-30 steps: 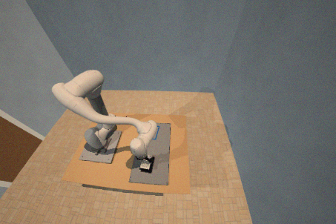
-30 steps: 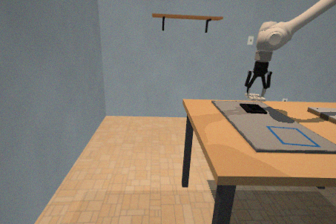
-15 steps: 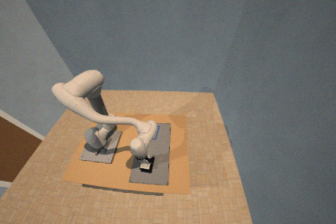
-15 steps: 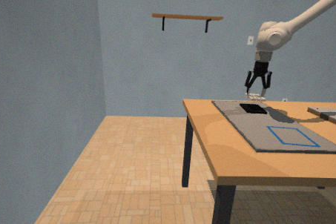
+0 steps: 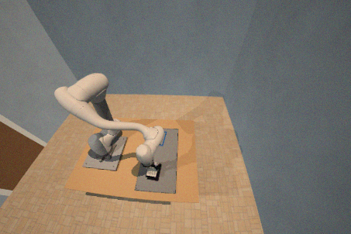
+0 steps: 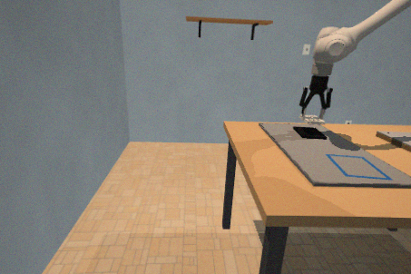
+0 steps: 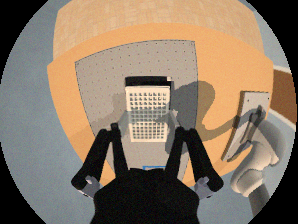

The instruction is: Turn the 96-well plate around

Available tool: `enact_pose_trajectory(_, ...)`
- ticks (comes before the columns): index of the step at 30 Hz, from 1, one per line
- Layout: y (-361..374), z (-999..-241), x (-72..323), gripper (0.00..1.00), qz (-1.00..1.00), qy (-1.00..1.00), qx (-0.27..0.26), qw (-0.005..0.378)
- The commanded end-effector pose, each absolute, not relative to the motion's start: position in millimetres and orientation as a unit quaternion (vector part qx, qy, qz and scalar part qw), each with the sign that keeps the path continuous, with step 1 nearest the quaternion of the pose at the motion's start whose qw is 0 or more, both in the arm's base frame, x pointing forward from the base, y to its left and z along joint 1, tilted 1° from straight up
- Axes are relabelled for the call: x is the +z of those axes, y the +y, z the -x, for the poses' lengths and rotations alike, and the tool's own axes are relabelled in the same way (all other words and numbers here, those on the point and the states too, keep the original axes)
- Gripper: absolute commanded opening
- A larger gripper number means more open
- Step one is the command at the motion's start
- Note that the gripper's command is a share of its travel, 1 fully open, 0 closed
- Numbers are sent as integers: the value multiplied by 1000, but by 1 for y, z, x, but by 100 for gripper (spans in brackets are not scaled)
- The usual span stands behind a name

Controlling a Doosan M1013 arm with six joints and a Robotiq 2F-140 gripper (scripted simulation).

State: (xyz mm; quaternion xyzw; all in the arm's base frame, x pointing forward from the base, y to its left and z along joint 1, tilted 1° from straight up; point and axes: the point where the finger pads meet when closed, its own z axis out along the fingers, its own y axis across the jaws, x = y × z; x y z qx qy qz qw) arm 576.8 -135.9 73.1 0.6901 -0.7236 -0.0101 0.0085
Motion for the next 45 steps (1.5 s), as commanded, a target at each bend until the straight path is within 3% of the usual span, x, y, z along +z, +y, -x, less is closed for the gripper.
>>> enact_pose_trajectory(1, -136, -577, 69, 0, -690, -724, -10, 8)
enact_pose_trajectory(26, -136, -576, 31, 0, -690, -724, -10, 8)
enact_pose_trajectory(45, -136, -576, 24, 0, -690, -724, -10, 8)
